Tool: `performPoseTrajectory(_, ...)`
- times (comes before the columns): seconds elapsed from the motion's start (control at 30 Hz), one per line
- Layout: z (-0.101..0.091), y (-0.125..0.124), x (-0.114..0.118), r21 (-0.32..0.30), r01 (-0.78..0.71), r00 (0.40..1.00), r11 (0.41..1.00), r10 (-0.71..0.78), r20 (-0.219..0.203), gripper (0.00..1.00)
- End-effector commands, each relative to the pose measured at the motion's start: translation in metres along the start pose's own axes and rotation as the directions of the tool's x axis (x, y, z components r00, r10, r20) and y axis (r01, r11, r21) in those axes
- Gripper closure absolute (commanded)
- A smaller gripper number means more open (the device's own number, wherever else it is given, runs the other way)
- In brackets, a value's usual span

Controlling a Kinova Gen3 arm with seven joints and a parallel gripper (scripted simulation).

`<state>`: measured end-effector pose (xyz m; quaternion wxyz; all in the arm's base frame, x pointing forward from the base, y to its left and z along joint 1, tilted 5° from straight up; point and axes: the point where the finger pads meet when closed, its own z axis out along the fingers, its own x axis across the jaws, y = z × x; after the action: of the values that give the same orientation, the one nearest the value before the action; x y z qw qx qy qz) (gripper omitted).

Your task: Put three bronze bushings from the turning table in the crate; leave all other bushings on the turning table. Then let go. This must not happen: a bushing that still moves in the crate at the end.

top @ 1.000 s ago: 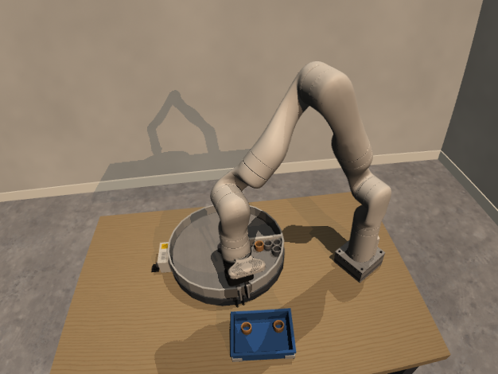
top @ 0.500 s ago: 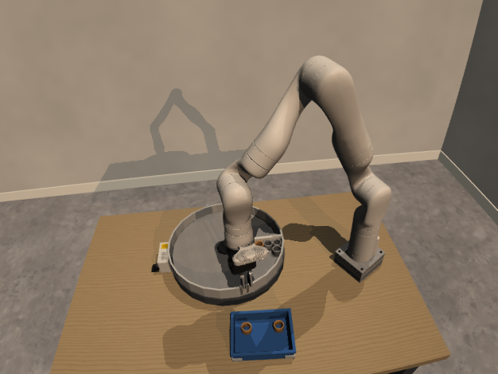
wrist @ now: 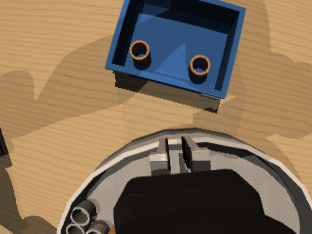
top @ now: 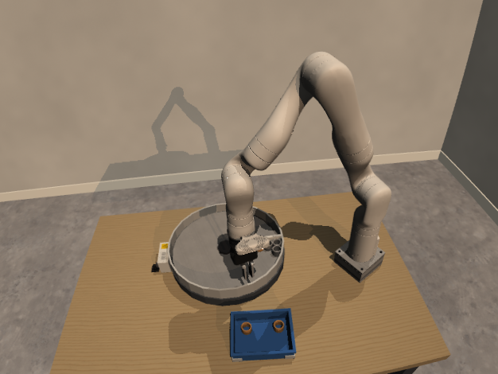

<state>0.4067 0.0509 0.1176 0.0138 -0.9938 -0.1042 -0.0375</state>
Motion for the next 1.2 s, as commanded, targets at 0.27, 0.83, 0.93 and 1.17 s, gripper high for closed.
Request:
performPoseTrajectory(0.27,-0.001,0.025,-0.012,-0.001,-0.035,0.999,0.999,0.035,0.0,0.6)
performPoseTrajectory(0.83,0.002,0.068,-0.038,-0.001,-0.035,0.999,0.999,0.035,0.0,0.6)
performPoseTrajectory(0.93,0.002,0.068,-0.038,-0.001,-0.035,0.999,0.999,0.035,0.0,0.6)
performPoseTrajectory(1.17,0.005,0.111,-0.064,-0.001,-0.034,0.999,0.999,0.034,0.0,0.6)
